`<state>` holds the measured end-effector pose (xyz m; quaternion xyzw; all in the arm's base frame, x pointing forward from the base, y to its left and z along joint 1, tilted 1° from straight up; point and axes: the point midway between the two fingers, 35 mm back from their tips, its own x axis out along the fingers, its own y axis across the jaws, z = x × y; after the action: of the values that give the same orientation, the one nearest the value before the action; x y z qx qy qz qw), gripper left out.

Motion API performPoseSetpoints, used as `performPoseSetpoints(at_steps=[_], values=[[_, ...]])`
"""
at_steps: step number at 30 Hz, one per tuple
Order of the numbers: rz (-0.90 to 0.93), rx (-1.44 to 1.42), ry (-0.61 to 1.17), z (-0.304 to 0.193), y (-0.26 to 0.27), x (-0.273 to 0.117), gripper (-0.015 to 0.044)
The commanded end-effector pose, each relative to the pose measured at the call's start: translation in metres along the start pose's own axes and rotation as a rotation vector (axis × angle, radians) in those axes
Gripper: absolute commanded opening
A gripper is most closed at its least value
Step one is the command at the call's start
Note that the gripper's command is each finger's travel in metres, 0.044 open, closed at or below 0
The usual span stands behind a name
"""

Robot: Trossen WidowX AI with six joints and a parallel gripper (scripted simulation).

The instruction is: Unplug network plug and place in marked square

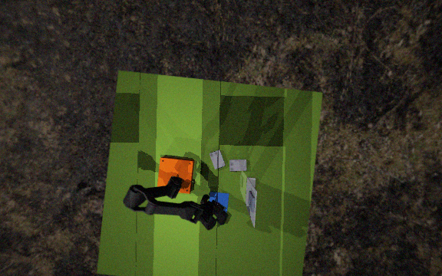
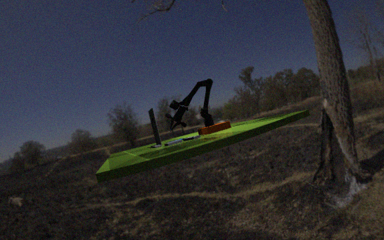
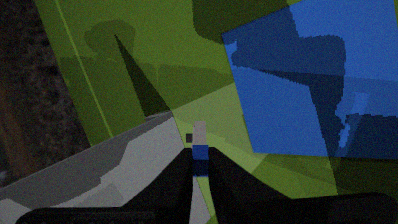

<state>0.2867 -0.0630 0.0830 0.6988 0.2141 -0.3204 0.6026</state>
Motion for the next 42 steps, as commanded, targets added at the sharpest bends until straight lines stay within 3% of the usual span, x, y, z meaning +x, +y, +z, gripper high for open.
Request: performPoseSetpoints(at_steps=[1,42], values=[[-0.104,0.008,-0.085,0.011,-0.014,0.000,0.0000],[-0.141,0.007,-0.112,0.018,-0.049,0.034,0.0000]])
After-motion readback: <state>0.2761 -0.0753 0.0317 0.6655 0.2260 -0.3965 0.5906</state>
